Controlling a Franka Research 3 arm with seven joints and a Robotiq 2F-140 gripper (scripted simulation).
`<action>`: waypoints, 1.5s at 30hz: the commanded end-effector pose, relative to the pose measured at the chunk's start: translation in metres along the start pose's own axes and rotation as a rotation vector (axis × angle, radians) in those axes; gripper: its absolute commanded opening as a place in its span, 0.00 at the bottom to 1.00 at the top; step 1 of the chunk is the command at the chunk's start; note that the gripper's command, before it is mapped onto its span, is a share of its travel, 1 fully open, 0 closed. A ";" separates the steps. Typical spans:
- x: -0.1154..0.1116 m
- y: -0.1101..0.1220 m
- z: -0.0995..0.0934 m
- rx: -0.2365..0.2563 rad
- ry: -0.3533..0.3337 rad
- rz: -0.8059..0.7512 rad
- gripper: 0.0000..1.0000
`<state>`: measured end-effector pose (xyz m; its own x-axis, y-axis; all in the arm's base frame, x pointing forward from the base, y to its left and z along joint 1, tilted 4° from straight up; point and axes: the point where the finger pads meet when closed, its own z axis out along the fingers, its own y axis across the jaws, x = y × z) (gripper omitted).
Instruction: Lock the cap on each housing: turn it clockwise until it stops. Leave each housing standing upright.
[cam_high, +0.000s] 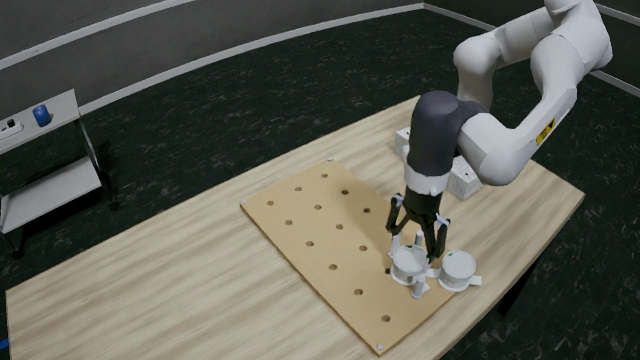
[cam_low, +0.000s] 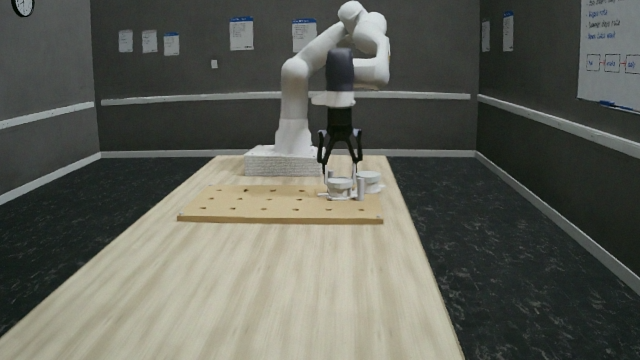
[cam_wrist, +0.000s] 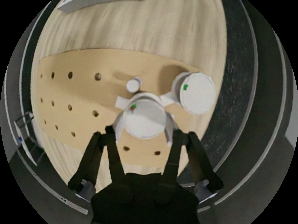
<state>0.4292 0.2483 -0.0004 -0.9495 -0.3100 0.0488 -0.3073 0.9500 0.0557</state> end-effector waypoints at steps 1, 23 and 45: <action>-0.001 0.000 0.000 0.002 -0.001 0.106 0.10; -0.001 0.000 -0.001 0.001 -0.001 0.513 0.10; -0.001 0.000 -0.001 0.001 -0.001 0.519 0.10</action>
<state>0.4231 0.2504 0.0006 -0.9917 0.0979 0.0830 0.1004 0.9946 0.0263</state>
